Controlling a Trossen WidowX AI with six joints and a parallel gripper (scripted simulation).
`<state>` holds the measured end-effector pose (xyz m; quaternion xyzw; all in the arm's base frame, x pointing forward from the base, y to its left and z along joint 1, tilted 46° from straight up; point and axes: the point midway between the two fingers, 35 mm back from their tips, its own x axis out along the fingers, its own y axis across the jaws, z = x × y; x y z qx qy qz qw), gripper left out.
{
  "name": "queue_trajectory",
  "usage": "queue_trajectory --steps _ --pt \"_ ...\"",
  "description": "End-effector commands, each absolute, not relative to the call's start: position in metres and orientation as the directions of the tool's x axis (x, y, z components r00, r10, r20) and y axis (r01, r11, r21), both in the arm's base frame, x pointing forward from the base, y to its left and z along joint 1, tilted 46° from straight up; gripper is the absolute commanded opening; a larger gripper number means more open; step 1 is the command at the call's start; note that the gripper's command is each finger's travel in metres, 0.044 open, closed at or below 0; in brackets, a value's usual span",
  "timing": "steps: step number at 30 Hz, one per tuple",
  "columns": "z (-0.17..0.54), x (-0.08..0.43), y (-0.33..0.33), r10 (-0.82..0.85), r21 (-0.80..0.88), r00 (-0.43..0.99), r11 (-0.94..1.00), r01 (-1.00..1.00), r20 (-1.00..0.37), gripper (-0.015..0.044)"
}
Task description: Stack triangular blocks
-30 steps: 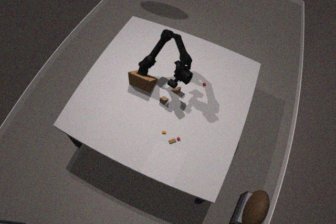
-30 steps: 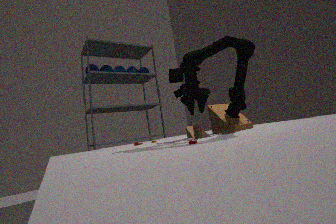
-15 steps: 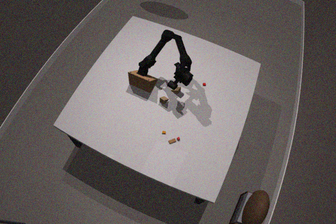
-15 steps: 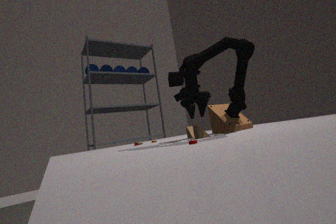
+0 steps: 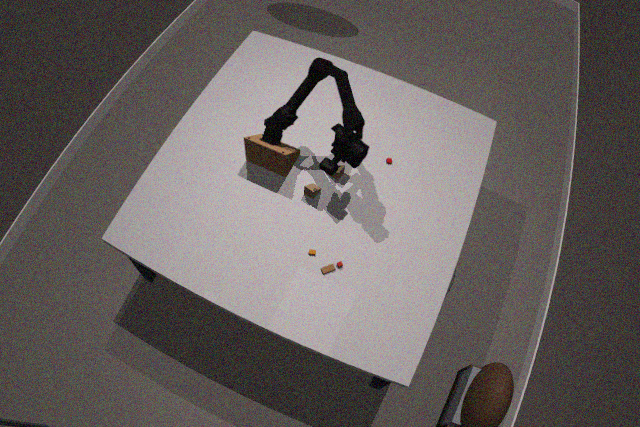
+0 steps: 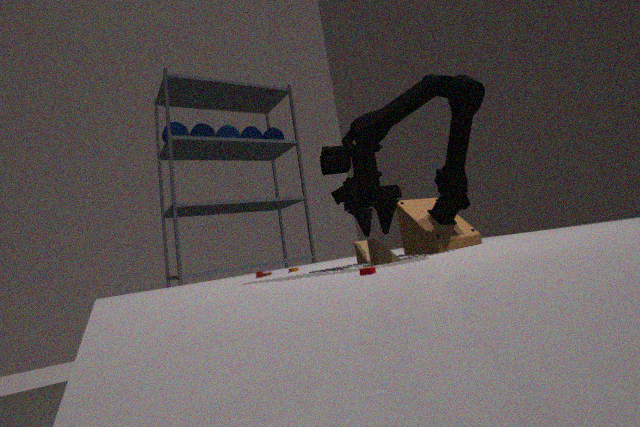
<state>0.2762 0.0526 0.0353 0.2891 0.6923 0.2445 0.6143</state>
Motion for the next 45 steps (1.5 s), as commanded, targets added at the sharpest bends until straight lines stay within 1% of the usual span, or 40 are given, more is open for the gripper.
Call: queue_trajectory --steps 1,35,45 --pt "0.03 0.275 0.058 0.705 0.697 -0.082 0.709 0.106 -0.705 0.044" --pt "-0.005 0.268 0.097 0.711 0.703 -0.084 0.703 0.108 -0.698 0.044" --pt "-0.005 0.268 0.097 0.711 0.703 -0.084 0.703 0.108 -0.698 0.0177"
